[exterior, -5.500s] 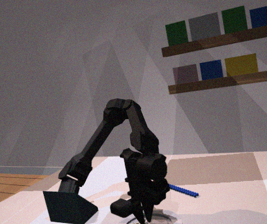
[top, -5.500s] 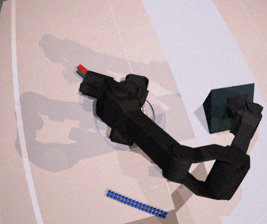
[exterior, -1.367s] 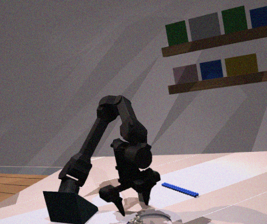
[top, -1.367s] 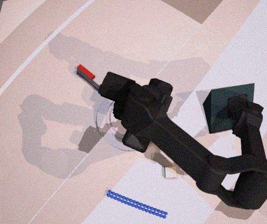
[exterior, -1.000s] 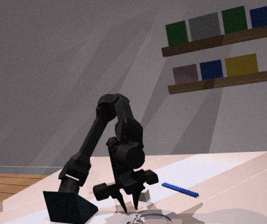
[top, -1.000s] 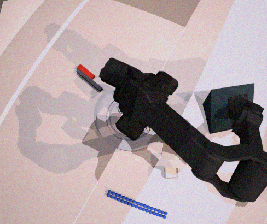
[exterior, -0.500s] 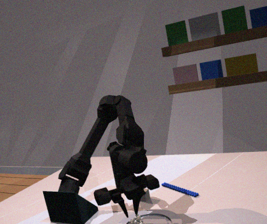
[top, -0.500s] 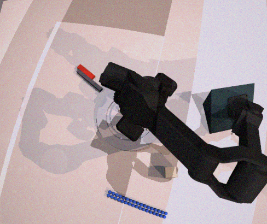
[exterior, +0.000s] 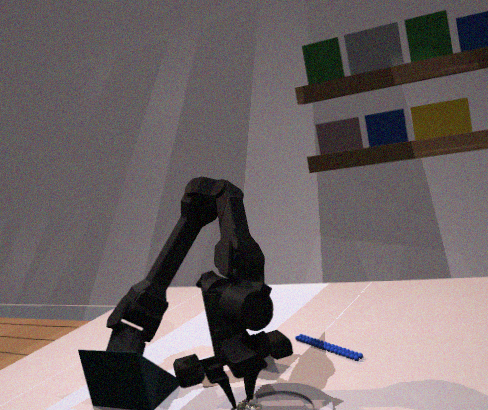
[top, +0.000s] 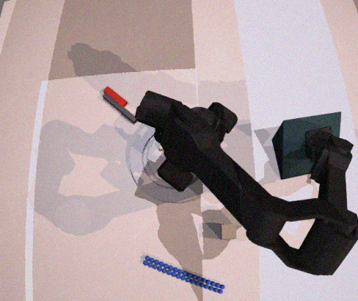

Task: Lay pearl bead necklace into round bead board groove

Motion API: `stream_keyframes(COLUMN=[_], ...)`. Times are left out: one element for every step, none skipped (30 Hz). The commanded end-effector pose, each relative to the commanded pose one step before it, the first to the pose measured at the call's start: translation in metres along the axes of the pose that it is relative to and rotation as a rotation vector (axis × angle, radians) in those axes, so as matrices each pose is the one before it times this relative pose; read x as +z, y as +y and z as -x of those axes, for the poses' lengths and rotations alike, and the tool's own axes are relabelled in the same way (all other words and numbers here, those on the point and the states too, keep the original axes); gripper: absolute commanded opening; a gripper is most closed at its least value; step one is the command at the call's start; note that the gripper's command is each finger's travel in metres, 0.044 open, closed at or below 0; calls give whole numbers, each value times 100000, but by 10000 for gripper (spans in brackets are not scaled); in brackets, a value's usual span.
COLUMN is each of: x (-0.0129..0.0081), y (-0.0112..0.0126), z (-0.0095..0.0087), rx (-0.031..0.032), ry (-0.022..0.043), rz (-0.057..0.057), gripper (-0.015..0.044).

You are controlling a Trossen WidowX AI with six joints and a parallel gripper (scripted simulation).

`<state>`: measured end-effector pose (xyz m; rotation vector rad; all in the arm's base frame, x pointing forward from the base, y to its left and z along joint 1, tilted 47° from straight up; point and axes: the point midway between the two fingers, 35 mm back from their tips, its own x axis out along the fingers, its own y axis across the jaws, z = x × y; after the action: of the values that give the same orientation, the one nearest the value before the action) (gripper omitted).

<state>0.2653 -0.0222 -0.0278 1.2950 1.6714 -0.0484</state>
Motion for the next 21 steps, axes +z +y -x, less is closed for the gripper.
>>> stream_keyframes(x=[27,0,0,0,0,0,0,0,0,0,0,0,0,0,0,0,0,0,0,0,0], y=[13,0,0,0,0,0,0,0,0,0,0,0,0,0,0,0,0,0,0,0,0], z=[49,0,0,0,0,0,0,0,0,0,0,0,0,0,0,0,0,0,0,0,0], rx=[-89,0,0,0,0,0,0,0,0,0,0,0,0,0,0,0,0,0,0,0,0], ry=[-106,0,0,0,0,0,0,0,0,0,0,0,0,0,0,0,0,0,0,0,0], rz=[179,0,0,0,0,0,0,0,0,0,0,0,0,0,0,0,0,0,0,0,0], gripper=[93,87,80,73,67,60,53,47,40,33,27,20,13,7,0,0,0,0,0,0,0])
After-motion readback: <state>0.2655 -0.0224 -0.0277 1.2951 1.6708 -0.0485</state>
